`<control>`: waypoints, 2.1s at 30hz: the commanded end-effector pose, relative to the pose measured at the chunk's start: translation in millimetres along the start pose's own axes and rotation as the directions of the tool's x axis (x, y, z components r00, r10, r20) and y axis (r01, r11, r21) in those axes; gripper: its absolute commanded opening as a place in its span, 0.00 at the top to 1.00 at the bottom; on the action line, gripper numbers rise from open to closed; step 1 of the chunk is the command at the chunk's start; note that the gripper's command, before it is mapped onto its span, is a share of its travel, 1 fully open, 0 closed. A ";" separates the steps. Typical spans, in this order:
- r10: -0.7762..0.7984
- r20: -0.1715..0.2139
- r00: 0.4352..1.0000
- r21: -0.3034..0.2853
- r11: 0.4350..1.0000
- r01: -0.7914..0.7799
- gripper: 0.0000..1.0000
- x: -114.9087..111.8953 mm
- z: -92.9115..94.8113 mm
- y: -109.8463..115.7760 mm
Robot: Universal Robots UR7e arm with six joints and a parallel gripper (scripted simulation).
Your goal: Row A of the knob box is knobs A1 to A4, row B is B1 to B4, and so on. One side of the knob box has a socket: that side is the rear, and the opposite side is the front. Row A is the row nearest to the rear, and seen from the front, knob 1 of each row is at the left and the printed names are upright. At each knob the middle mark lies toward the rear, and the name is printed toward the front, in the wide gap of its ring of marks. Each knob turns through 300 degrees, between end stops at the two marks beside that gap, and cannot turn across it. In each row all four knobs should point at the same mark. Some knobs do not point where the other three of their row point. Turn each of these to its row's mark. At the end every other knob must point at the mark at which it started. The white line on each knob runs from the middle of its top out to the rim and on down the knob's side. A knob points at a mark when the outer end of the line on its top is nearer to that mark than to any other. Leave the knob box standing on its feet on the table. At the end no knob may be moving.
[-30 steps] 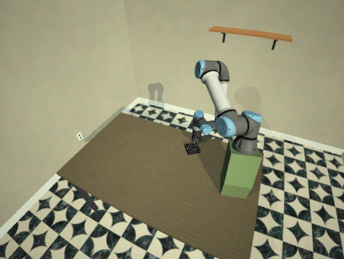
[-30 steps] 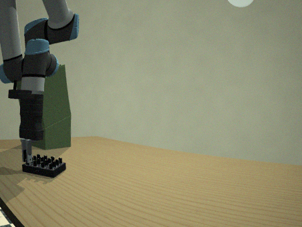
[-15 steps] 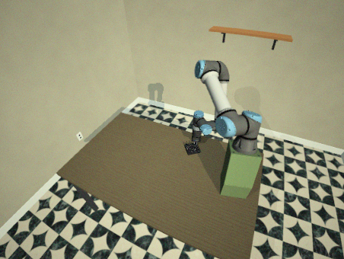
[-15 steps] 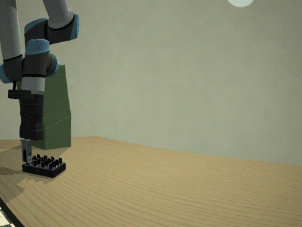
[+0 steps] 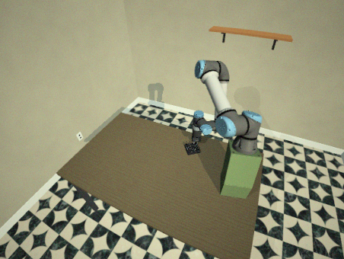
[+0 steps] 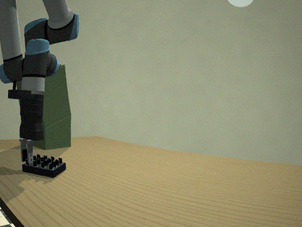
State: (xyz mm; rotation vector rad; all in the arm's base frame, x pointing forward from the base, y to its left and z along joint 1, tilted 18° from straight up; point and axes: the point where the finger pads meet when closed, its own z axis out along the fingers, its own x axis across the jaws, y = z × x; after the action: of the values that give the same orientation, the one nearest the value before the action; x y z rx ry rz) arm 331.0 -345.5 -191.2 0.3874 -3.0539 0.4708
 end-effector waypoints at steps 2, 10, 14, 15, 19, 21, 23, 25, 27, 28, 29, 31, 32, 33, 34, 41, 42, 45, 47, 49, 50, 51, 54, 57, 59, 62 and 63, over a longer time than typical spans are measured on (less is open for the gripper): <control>0.000 0.001 1.000 0.004 1.000 0.000 0.54 -1.2 -0.4 -1.9; -0.001 0.001 1.000 0.001 1.000 0.001 0.54 -0.8 -3.8 -0.1; -0.002 0.001 1.000 0.001 1.000 0.002 0.54 -1.0 -7.3 0.5; -0.002 0.000 1.000 0.001 1.000 0.002 0.54 -1.0 -9.6 0.5; -0.002 0.000 1.000 0.001 1.000 0.002 0.54 -0.9 -20.7 0.6; -0.002 0.000 1.000 0.001 1.000 0.002 0.54 -0.9 -26.5 0.6; -0.002 0.000 1.000 0.001 1.000 0.002 0.54 -0.9 -31.6 0.6; -0.002 0.000 1.000 0.001 1.000 0.002 0.54 -0.9 -35.5 0.6; -0.002 0.000 1.000 0.001 1.000 0.002 0.54 -0.9 -38.0 0.6; -0.002 0.000 1.000 0.001 1.000 0.002 0.54 -0.9 -38.0 0.6; -0.002 0.000 1.000 0.001 1.000 0.002 0.54 -0.9 -38.0 0.6; -0.001 0.000 1.000 0.001 1.000 0.001 0.54 -0.7 -39.0 0.6; -0.001 0.000 1.000 0.001 1.000 0.001 0.54 -0.6 -39.2 0.5; -0.001 0.000 1.000 0.001 1.000 0.001 0.54 -0.5 -39.2 0.5; -0.001 0.000 1.000 0.001 1.000 0.001 0.54 -0.6 -39.1 0.1; -0.001 0.001 1.000 0.001 1.000 0.001 0.54 -0.8 -38.5 -0.3; -0.001 0.001 1.000 0.002 1.000 0.001 0.54 -0.8 -38.6 -0.3; -0.001 0.001 1.000 0.002 1.000 0.001 0.54 -0.8 -38.6 -0.3; -0.002 0.001 1.000 0.002 1.000 0.002 0.54 -0.8 -38.6 -0.3; -0.007 0.001 1.000 0.001 1.000 0.007 0.54 -0.9 -38.6 -0.1; -0.010 0.000 1.000 0.001 1.000 0.010 0.54 -0.9 -38.7 0.1; -0.015 0.000 1.000 0.001 1.000 0.015 0.54 -1.0 -38.8 0.3; -0.038 0.000 0.999 0.000 0.999 0.038 0.54 -1.2 -39.2 1.3; -0.076 0.000 0.997 0.001 0.997 0.076 0.54 -2.1 -39.8 1.9; -0.111 0.001 0.994 0.002 0.994 0.111 0.54 -2.9 -40.4 2.3; -0.152 0.001 0.988 0.002 0.988 0.152 0.54 -3.7 -41.0 3.1; -0.152 0.001 0.988 0.002 0.988 0.152 0.54 -3.7 -41.0 3.1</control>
State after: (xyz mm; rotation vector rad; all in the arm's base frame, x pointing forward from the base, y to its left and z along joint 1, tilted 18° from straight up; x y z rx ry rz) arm 332.0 -332.3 -154.8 0.5236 -3.0186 0.4664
